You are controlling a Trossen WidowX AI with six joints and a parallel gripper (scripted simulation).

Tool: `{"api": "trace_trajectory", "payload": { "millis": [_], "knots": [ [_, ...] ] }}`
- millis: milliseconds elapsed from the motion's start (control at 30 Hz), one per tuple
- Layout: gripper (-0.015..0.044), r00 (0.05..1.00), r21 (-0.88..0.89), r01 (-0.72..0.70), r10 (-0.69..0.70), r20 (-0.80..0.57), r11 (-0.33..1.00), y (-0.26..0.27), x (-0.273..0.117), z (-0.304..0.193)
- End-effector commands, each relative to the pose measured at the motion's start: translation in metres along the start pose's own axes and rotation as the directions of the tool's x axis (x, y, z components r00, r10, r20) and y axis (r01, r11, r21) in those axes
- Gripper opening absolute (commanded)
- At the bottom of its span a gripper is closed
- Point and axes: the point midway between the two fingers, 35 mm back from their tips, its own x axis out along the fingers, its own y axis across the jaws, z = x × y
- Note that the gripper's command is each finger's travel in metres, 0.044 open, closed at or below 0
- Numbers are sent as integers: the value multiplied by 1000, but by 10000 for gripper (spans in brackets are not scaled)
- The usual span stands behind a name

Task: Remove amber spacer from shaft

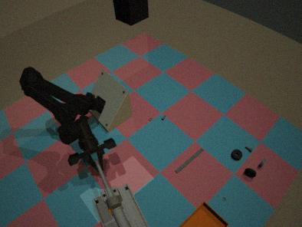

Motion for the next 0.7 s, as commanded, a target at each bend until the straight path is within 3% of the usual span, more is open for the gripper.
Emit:
{"api": "trace_trajectory", "payload": {
  "millis": [0, 667],
  "knots": [
    [0, 1000, 0, 0, 0, 0, 1000, 0, 0, 0],
    [0, 1000, 2, 2, -2, 0, 1000, 0, 2, -3]
  ]
}}
